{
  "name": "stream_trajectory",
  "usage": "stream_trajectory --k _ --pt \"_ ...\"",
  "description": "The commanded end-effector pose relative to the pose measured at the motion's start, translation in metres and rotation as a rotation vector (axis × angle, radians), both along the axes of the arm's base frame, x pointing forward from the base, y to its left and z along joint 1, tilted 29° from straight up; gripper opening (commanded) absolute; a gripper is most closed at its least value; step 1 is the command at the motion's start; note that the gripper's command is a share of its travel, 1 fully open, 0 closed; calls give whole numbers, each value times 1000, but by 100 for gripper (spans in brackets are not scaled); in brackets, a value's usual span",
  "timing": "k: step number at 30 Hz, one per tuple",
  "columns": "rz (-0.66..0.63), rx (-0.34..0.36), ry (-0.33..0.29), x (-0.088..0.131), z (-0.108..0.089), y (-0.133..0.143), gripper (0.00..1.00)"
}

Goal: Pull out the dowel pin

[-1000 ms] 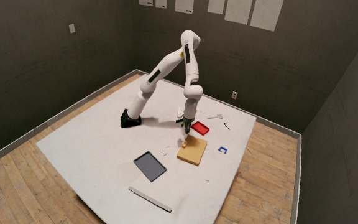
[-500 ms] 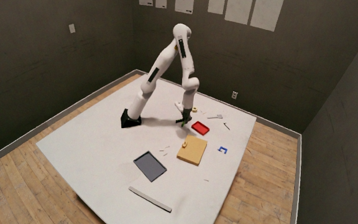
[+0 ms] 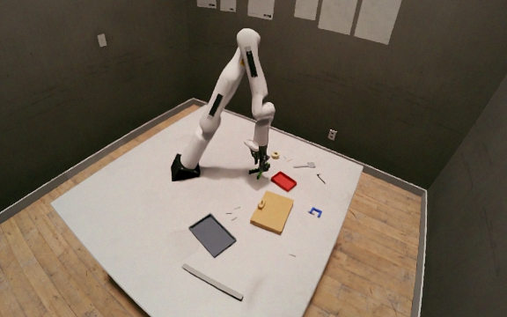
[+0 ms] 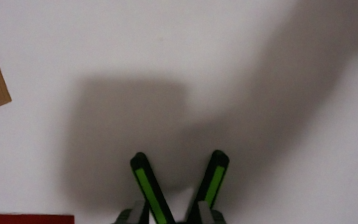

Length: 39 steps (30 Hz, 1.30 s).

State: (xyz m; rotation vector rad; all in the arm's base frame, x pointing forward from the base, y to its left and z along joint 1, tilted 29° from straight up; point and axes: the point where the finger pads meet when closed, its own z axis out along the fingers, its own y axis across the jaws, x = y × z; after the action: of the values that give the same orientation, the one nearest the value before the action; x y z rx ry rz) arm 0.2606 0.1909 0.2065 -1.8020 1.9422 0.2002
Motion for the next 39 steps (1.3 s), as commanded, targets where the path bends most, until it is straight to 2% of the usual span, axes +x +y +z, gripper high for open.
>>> stream_trajectory --k 1,7,8,39 --pt "31 -7 -23 -6 1 1 34" --pt "36 -7 -23 -7 2 2 34" --pt "37 -7 -20 -7 1 2 77" --pt "37 -7 -20 -7 1 2 77"
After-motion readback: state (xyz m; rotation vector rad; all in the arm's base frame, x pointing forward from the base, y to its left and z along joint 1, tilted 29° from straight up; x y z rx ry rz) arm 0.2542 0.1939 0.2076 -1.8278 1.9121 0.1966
